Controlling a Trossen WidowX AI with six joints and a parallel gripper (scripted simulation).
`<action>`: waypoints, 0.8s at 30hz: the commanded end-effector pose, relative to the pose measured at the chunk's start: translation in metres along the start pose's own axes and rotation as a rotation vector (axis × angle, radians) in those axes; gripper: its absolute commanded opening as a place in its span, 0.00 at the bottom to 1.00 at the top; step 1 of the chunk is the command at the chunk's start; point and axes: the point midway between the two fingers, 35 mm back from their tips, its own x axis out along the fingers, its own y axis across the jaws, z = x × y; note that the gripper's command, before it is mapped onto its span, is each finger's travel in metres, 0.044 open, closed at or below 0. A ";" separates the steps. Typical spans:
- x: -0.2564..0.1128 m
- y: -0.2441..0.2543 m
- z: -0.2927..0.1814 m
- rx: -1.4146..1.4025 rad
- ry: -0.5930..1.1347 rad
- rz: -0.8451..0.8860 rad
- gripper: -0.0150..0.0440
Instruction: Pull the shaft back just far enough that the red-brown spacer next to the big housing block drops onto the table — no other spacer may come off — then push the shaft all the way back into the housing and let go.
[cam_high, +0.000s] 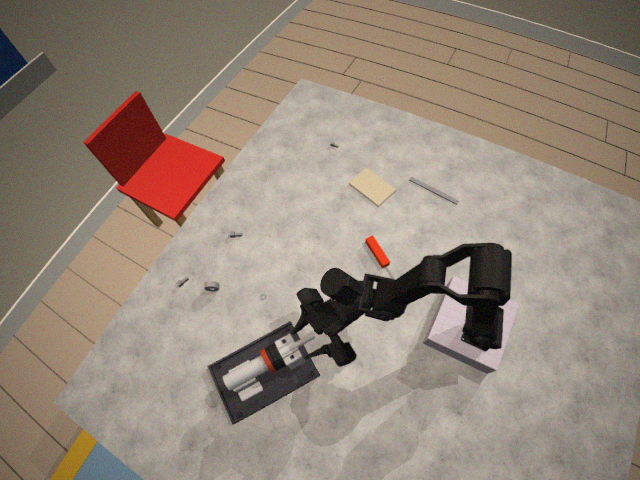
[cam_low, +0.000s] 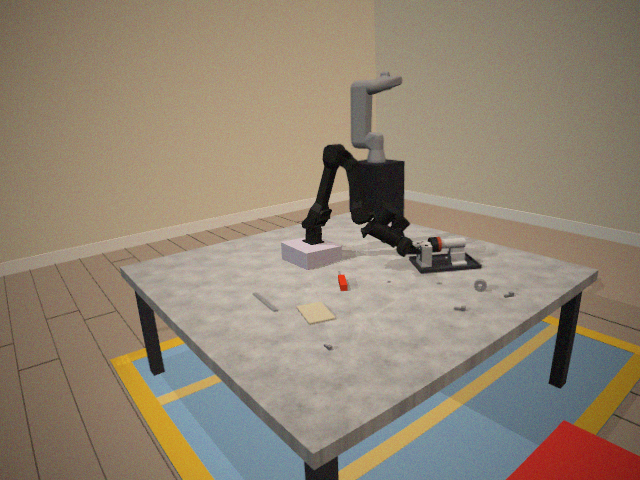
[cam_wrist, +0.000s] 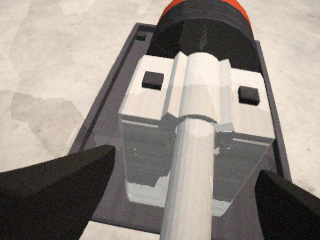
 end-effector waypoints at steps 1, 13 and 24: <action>0.000 0.000 0.000 0.000 0.000 0.000 0.60; 0.000 0.000 0.000 0.000 0.000 0.000 0.26; -0.006 0.000 -0.004 0.004 0.001 -0.003 0.25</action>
